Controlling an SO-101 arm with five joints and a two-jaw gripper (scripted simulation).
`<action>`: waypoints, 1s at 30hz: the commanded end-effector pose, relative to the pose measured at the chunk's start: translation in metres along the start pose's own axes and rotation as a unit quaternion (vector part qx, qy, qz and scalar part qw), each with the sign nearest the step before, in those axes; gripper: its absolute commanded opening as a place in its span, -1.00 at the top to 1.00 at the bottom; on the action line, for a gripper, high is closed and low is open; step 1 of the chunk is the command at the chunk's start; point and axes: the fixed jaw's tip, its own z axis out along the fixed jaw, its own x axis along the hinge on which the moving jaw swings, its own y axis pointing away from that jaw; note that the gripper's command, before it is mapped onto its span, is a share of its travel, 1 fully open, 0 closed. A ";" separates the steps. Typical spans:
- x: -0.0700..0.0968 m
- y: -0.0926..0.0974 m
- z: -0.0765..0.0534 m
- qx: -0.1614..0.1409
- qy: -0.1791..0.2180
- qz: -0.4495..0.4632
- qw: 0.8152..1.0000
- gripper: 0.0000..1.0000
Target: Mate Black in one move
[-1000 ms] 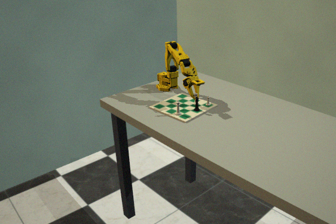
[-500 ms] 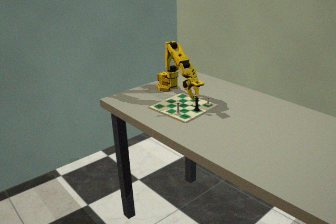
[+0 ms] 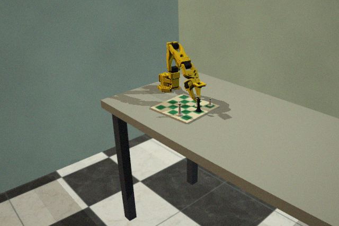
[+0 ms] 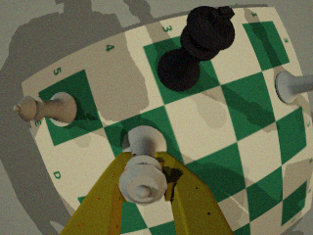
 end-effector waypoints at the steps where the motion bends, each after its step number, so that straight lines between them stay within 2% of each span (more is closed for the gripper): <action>1: 0.006 0.002 0.003 -0.002 0.011 -0.004 1.000 0.98; 17: 0.006 0.002 0.003 -0.002 0.011 -0.004 1.000 0.78; 30: 0.007 0.004 0.003 -0.004 0.011 -0.004 1.000 0.76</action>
